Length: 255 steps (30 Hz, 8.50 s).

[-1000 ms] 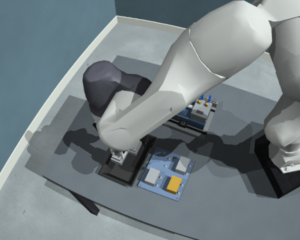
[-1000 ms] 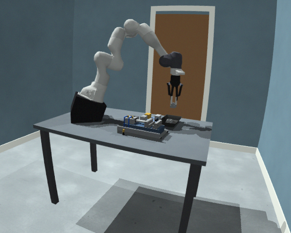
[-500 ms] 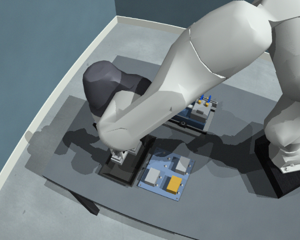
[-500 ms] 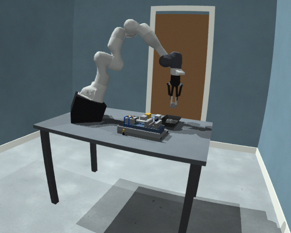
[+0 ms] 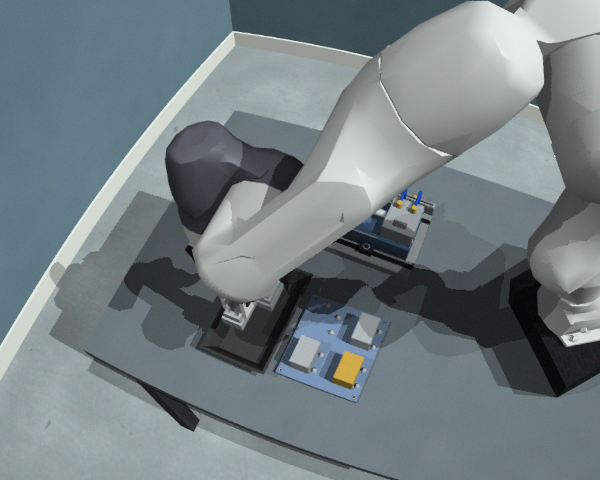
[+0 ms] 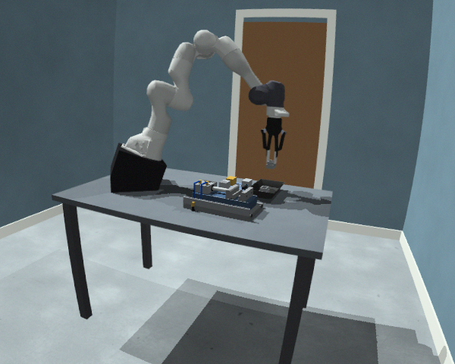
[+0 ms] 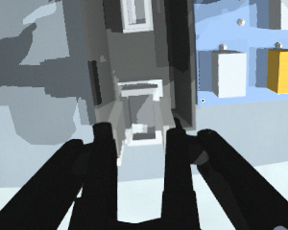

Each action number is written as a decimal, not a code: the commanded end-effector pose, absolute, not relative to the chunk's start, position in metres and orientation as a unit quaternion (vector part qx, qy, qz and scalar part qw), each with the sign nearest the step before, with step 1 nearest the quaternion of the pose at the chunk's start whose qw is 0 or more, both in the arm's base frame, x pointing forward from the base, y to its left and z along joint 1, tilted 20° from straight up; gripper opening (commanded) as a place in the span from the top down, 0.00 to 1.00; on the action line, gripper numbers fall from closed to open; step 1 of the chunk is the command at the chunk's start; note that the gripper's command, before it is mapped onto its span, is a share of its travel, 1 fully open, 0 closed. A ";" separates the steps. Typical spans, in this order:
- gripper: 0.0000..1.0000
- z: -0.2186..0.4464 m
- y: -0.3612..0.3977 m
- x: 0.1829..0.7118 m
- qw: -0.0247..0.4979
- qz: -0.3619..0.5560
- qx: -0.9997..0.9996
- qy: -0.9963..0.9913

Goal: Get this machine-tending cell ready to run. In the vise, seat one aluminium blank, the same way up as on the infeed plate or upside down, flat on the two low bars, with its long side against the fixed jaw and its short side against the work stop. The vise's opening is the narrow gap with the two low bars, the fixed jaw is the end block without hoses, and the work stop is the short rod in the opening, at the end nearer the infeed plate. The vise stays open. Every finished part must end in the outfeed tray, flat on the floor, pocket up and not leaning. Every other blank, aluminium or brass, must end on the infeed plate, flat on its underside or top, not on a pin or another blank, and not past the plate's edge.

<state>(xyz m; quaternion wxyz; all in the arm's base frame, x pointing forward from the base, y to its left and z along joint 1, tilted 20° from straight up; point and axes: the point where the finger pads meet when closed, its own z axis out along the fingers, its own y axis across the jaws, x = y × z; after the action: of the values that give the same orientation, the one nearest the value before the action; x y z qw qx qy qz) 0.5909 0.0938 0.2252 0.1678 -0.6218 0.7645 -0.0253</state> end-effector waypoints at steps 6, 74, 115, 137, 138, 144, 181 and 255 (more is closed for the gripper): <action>1.00 0.226 0.094 0.591 0.168 -0.026 -0.623 0.764; 1.00 0.224 0.094 0.592 0.167 -0.026 -0.625 0.762; 1.00 0.172 0.103 0.608 0.167 -0.026 -0.626 0.761; 1.00 0.141 0.109 0.617 0.167 -0.026 -0.626 0.761; 1.00 0.141 0.109 0.617 0.167 -0.026 -0.626 0.761; 1.00 0.136 0.110 0.619 0.167 -0.026 -0.626 0.761; 1.00 0.132 0.111 0.620 0.167 -0.026 -0.626 0.761; 1.00 0.133 0.111 0.622 0.168 -0.026 -0.623 0.763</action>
<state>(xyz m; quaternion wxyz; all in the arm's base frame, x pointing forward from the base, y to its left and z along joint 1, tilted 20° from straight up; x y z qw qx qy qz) 0.6201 0.1107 0.1315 0.1663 -0.6264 0.7612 -0.0255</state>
